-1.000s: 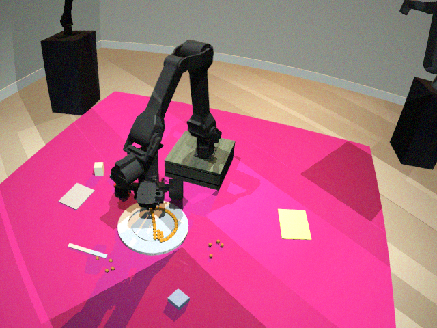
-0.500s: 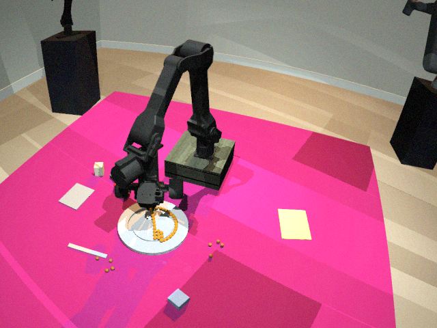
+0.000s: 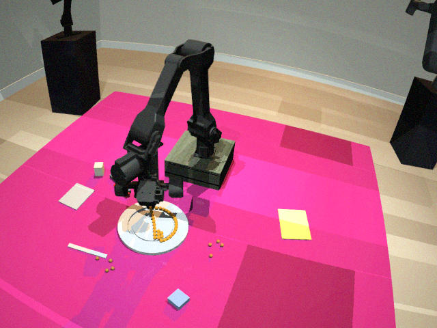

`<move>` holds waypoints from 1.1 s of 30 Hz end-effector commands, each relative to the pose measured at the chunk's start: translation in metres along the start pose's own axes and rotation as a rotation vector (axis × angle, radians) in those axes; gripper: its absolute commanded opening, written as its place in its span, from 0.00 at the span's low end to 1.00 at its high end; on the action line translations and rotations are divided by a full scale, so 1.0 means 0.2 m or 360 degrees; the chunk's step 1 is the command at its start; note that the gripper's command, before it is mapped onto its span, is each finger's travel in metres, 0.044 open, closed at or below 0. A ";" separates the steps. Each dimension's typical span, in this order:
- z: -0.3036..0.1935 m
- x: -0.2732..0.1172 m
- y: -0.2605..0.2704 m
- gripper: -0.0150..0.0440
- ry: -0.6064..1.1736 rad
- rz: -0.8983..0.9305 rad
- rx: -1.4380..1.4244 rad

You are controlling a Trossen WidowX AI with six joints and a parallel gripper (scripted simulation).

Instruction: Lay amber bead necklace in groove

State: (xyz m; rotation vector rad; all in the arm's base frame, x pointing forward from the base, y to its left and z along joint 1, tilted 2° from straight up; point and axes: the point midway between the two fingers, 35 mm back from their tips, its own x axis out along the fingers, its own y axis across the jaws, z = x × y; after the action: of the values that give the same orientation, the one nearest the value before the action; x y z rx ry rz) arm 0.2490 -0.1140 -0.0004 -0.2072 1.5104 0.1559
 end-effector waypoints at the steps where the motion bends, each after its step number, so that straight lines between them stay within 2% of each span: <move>1: -0.02 -0.01 -0.02 0.25 -0.0004 0.0003 0.0007; 14: -0.05 0.04 -0.04 0.25 -0.0003 0.0002 0.0007; 30: -0.05 0.00 -0.04 0.97 -0.0003 0.0002 0.0008; 31: -0.05 0.01 -0.04 1.00 0.0003 -0.0001 0.0015; 33: -0.05 0.00 -0.04 1.00 -0.0002 0.0002 0.0008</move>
State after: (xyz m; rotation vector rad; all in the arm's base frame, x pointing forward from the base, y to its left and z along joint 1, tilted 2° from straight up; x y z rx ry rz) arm 0.2416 -0.1248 -0.0025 -0.1999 1.5130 0.1464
